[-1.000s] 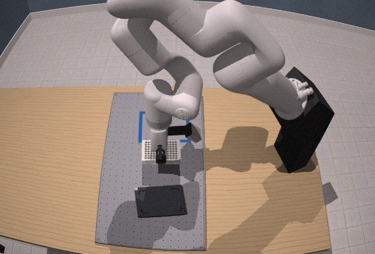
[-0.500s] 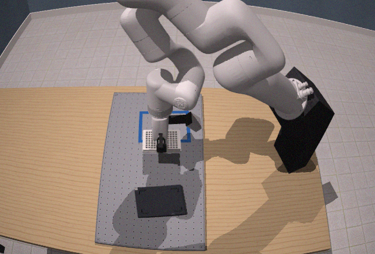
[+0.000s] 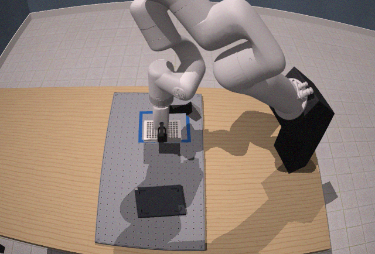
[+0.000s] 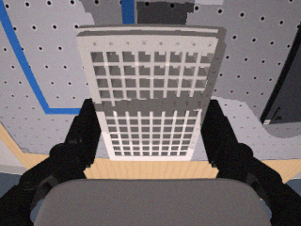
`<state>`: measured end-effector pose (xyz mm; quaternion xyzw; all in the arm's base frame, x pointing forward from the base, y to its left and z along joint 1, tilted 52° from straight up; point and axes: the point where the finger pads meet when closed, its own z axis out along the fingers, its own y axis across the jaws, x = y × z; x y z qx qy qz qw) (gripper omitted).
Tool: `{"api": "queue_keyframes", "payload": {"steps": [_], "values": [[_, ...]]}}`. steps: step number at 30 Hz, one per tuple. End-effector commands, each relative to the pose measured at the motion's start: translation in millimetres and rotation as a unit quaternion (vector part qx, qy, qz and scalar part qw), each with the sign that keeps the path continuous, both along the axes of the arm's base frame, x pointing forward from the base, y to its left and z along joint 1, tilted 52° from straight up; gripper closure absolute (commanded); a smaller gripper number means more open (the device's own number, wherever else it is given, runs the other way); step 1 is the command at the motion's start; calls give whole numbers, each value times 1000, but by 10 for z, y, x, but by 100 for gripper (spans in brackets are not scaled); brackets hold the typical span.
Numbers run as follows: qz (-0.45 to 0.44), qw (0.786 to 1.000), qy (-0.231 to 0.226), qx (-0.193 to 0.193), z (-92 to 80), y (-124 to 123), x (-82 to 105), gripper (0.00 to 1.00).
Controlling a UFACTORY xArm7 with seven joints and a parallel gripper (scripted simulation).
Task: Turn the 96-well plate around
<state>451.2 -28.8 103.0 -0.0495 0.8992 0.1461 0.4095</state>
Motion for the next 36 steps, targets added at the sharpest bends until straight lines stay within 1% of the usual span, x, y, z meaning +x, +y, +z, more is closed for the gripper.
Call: {"api": "queue_keyframes", "payload": {"steps": [1, 4, 19, 21, 28, 36], "values": [[1, 1000, 0, 1, -54, -168, 43, 100], [1, 1000, 0, 1, -64, -199, 49, 100], [1, 1000, 0, 1, -212, -669, 145, 100], [1, 1000, 0, 1, -212, -669, 145, 100], [0, 1000, 0, 1, -280, -886, 189, 100], [0, 1000, 0, 1, -280, -886, 189, 100]]}}
